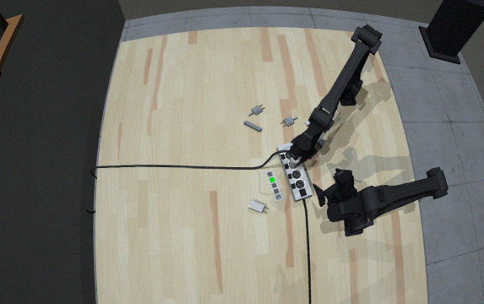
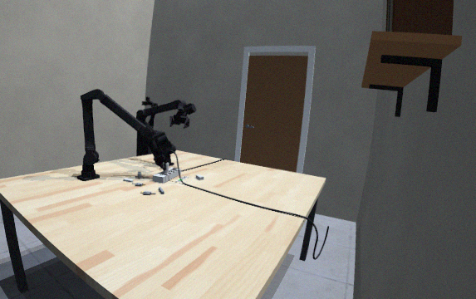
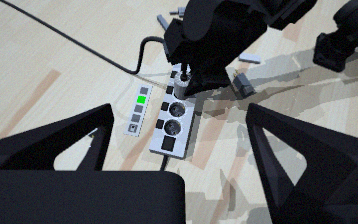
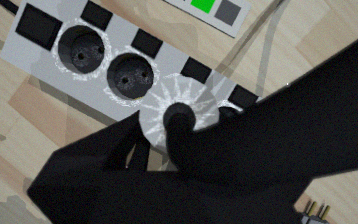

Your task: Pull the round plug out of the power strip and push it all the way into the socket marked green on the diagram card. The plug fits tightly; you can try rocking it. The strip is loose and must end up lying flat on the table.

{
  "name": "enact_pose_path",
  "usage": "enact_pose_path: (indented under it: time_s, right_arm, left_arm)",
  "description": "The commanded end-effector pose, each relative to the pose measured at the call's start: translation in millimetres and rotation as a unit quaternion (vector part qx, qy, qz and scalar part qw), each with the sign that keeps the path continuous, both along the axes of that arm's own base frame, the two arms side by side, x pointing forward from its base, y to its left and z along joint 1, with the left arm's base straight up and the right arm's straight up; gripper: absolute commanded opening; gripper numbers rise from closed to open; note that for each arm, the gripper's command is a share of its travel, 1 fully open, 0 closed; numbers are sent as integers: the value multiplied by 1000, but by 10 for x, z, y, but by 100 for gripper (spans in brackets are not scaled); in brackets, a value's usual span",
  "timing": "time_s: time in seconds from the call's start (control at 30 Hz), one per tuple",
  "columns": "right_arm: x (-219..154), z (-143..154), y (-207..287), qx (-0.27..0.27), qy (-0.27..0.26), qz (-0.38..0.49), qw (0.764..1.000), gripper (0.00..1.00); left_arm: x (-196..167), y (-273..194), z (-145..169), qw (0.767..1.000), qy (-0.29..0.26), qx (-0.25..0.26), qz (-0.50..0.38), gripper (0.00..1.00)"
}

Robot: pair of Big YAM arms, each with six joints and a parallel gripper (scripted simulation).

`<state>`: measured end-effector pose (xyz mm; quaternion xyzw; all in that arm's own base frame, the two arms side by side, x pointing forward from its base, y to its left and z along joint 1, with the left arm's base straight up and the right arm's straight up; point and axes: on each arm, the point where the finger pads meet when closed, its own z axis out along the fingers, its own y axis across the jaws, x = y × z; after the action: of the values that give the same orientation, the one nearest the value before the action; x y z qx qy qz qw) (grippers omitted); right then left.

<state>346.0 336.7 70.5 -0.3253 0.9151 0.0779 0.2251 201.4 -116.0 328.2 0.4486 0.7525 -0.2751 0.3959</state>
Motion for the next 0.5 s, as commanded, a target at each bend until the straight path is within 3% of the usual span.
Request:
enact_pose_path:
  time_s: [0.0, 0.3, 0.47]
  right_arm:
    - [29, -12, 136, 7, -16, 13, 1000, 32]
    - [-60, -277, 26, -8, -2, 16, 1000, 32]
    - [25, -57, 74, -4, -3, 15, 1000, 32]
  left_arm:
    - [44, 4, 133, 1000, -19, 0, -3, 100]
    - [44, 4, 133, 1000, -19, 0, -3, 100]
    - [44, 4, 133, 1000, -19, 0, -3, 100]
